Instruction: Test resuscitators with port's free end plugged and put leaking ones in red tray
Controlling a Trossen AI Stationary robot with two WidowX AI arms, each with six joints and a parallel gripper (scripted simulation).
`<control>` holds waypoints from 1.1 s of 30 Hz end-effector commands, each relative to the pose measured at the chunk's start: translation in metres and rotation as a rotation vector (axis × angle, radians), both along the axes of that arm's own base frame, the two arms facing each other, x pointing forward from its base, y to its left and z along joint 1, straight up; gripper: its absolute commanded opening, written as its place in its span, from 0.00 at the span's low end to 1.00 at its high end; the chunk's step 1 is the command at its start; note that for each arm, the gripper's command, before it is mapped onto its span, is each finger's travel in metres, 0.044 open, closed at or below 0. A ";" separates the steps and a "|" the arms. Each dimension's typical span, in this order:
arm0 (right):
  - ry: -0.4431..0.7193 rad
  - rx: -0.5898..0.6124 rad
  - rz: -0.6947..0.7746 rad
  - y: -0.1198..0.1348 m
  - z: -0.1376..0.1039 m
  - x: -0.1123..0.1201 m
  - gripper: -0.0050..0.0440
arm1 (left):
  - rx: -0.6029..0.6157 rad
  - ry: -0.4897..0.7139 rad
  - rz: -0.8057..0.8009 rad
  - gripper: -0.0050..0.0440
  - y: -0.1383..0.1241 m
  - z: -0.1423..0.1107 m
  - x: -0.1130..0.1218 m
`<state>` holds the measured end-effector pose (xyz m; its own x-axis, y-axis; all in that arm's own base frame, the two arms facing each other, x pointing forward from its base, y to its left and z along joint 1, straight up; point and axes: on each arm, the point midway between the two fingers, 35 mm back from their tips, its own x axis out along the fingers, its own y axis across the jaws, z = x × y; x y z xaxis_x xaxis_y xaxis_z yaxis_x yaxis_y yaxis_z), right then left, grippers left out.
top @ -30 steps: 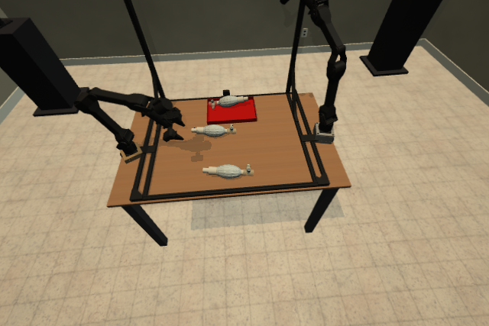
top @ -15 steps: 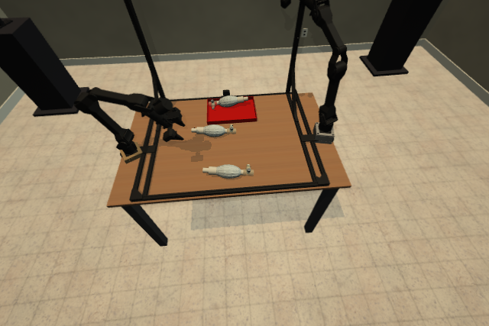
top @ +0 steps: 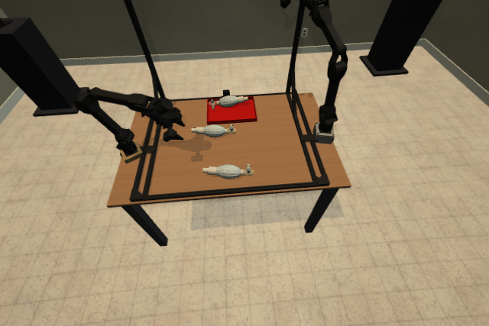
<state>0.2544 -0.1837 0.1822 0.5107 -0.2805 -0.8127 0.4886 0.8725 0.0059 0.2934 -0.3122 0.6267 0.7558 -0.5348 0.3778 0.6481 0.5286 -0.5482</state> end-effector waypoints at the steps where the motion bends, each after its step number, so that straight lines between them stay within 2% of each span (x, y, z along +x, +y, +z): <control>1: 0.001 0.000 0.000 0.000 0.000 0.000 1.00 | 0.192 0.192 0.056 1.00 -0.032 -0.056 0.035; 2: 0.001 0.000 0.000 0.000 0.000 0.000 1.00 | 0.213 0.225 0.063 1.00 -0.031 -0.059 0.035; 8: 0.001 0.000 0.000 0.000 0.000 0.000 1.00 | 0.213 0.225 0.063 1.00 -0.031 -0.060 0.034; 9: -0.001 0.000 0.000 0.000 0.000 0.000 1.00 | 0.061 0.071 0.012 1.00 -0.006 -0.012 0.007; 13: -0.001 0.000 0.000 0.000 0.000 0.000 1.00 | 0.141 0.192 0.035 1.00 -0.033 -0.060 0.034; 19: -0.001 0.000 0.000 0.000 0.000 0.000 1.00 | 0.262 0.367 0.083 1.00 -0.030 -0.078 0.033; 25: -0.001 0.000 0.000 0.000 0.000 0.000 1.00 | 0.262 0.367 0.083 1.00 -0.030 -0.079 0.033; 26: -0.002 -0.001 0.001 0.000 0.001 0.000 1.00 | 0.049 0.176 -0.011 1.00 -0.009 -0.026 0.006; 30: -0.002 -0.001 0.001 0.000 0.001 0.000 1.00 | 0.132 0.288 0.023 1.00 -0.034 -0.075 0.032; 33: -0.002 -0.001 0.001 0.000 0.001 0.000 1.00 | 0.194 0.370 0.052 1.00 -0.033 -0.084 0.032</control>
<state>0.2544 -0.1838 0.1822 0.5106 -0.2807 -0.8127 0.4889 0.8723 0.0059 0.2904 -0.3141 0.6025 0.8015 -0.5620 0.2045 0.5368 0.5254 -0.6601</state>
